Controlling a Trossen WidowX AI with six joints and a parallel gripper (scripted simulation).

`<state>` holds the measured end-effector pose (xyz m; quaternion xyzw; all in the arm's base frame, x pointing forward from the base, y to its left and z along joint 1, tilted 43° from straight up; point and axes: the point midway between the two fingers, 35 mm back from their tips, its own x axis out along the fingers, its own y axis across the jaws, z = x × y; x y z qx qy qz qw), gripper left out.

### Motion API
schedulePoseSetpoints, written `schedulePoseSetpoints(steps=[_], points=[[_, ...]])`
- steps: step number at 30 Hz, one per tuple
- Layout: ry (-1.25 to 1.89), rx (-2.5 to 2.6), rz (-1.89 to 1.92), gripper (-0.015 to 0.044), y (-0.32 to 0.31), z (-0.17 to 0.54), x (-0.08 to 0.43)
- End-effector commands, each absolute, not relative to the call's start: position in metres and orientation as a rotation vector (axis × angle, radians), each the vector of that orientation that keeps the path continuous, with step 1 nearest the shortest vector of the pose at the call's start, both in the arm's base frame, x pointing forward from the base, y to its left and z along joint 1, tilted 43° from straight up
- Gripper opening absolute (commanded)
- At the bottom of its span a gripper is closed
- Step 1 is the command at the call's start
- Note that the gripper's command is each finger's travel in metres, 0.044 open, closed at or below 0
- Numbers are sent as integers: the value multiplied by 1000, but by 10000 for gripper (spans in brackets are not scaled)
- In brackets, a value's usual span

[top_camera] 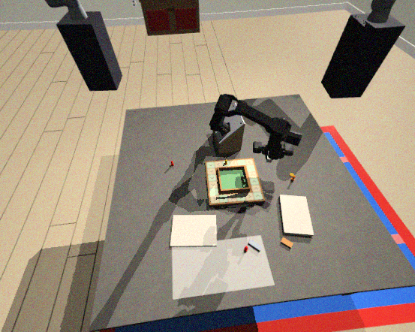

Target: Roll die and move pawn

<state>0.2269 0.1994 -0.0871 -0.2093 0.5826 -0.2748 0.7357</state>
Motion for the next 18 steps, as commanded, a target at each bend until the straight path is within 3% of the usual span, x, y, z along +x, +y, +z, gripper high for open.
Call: schedulePoseSetpoints(steps=[1,18], points=[[1312,-511,-563,0,194,-80,231],[1448,-883,-241,0,158,-54,253]])
